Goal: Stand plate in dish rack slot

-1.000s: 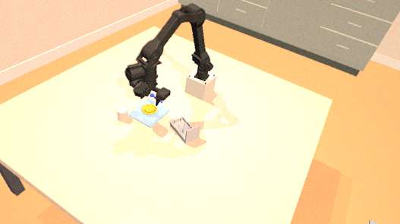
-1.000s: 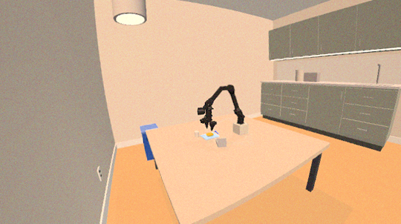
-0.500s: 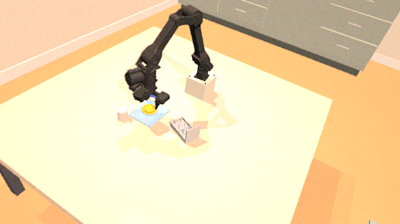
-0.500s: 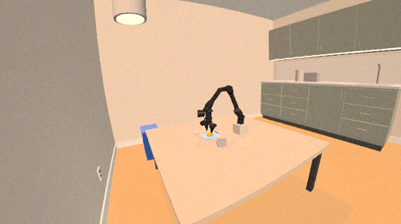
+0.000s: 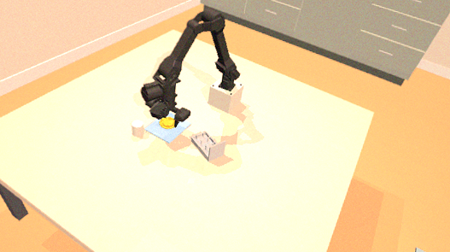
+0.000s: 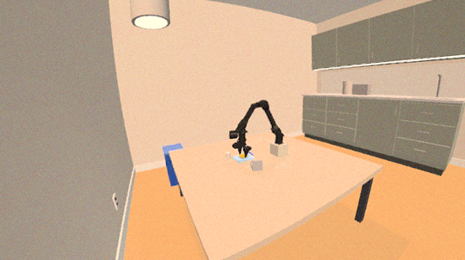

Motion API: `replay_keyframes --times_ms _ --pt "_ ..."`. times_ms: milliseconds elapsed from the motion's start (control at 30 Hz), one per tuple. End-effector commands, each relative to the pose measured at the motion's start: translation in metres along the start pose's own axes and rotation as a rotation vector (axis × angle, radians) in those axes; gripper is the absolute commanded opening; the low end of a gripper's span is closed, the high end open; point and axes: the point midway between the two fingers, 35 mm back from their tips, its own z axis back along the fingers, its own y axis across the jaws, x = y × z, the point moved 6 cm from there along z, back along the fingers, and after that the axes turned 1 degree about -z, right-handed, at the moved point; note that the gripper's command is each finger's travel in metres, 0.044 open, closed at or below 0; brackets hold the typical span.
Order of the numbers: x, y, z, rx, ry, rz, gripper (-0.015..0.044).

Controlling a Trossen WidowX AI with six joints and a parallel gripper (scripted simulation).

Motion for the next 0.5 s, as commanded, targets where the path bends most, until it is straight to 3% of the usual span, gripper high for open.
replay_keyframes --times_ms 0,467 --pt "-0.004 0.0007 -0.0106 0.001 0.013 0.005 0.04" --pt "-0.0041 0.0007 -0.0117 0.001 0.013 0.005 0.0377"
